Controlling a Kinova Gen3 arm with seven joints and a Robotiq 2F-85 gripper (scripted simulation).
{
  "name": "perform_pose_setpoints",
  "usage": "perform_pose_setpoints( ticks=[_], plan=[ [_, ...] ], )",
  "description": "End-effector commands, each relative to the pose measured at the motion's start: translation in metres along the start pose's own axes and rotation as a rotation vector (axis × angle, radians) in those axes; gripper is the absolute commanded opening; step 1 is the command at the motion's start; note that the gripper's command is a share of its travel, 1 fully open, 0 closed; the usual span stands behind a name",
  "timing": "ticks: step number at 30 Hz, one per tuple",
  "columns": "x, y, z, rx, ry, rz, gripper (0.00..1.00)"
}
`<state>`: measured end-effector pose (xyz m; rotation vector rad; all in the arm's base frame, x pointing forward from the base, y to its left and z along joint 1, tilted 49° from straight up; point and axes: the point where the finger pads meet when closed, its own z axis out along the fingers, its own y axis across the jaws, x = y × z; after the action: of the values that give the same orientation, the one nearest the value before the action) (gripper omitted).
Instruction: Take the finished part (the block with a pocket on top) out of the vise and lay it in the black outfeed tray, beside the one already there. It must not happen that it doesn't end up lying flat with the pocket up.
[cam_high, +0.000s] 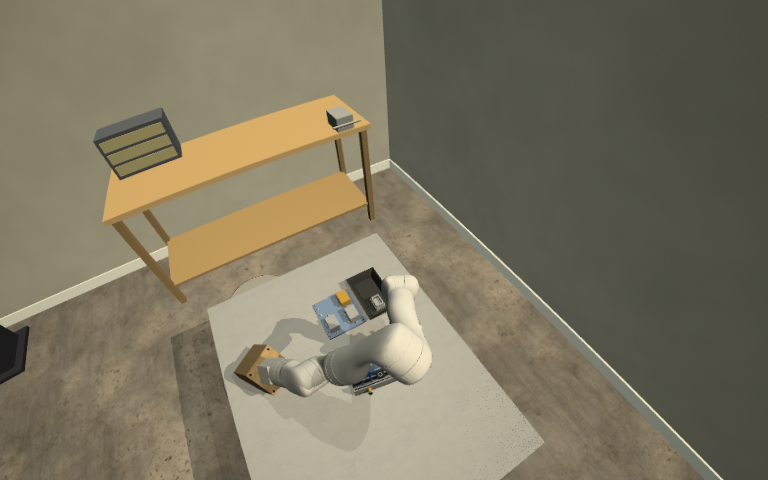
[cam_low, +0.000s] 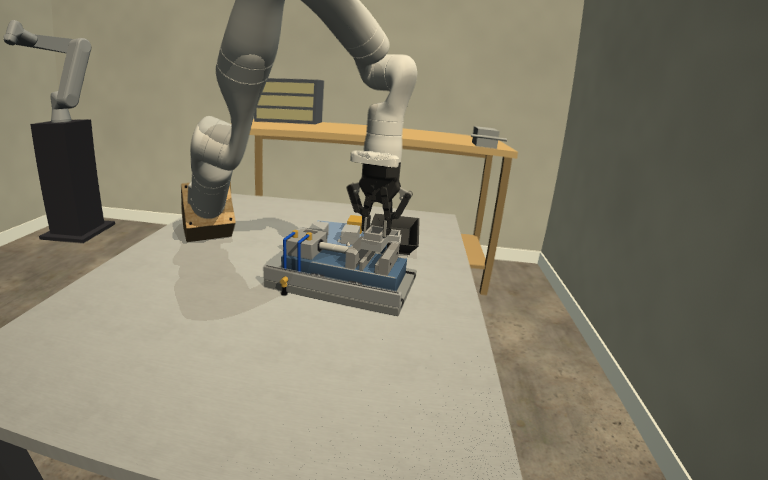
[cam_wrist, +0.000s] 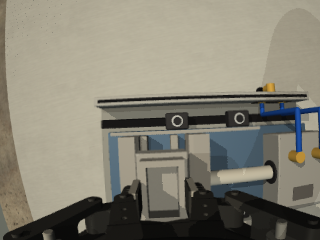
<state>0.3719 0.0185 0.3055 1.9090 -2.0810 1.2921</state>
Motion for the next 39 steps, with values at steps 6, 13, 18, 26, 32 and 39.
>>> perform_pose_setpoints(
  ticks=[6, 13, 18, 26, 32, 39],
  plan=[
    [-0.004, 0.001, -0.017, -0.001, -0.015, 0.014, 0.00],
    [-0.003, 0.001, -0.022, -0.002, -0.014, 0.015, 0.00],
    [-0.004, 0.001, -0.023, -0.002, -0.015, 0.013, 0.00],
    [-0.005, 0.000, -0.024, 0.002, -0.015, 0.013, 0.00],
    [-0.008, -0.002, -0.026, 0.005, -0.013, 0.010, 0.00],
    [-0.020, -0.009, -0.035, 0.020, -0.012, 0.003, 0.00]
  ],
)
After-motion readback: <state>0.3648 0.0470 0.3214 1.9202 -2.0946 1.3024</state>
